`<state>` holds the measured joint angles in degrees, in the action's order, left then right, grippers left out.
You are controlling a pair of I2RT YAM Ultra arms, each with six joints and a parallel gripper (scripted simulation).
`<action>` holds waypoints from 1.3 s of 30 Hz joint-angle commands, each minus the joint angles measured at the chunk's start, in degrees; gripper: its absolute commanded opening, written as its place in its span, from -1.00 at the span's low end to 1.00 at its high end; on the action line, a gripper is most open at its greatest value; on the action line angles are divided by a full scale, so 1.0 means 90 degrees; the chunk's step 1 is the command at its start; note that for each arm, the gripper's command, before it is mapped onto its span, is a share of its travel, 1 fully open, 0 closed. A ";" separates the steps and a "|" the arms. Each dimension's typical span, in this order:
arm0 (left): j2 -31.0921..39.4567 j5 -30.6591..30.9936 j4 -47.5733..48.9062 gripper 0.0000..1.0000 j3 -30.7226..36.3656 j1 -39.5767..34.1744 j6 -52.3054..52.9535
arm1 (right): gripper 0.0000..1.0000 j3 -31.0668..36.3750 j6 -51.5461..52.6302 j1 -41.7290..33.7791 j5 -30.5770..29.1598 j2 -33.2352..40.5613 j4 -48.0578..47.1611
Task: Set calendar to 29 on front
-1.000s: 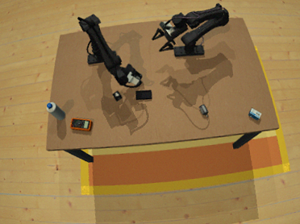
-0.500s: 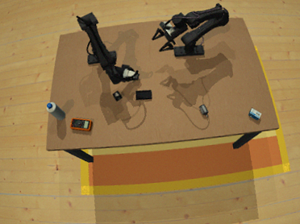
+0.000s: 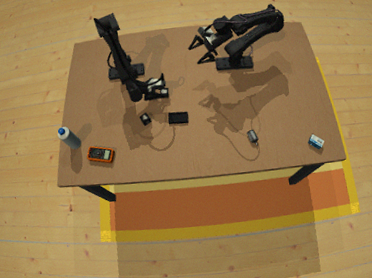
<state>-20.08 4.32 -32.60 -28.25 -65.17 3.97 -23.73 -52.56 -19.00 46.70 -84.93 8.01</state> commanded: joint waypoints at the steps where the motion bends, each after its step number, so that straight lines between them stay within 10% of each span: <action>1: 0.0074 0.0058 0.0130 1.00 -0.0022 0.0028 0.0013 | -0.30 0.0280 -0.0888 0.0188 0.0433 0.0255 -0.0586; 39: 0.0074 0.0058 0.0130 1.00 -0.0022 0.0028 0.0013 | -0.30 0.0495 -0.0967 0.0291 0.0585 -0.0100 -0.0964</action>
<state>-20.08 4.32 -32.60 -28.25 -65.17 3.97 -20.23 -60.73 -16.82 50.02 -85.38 1.17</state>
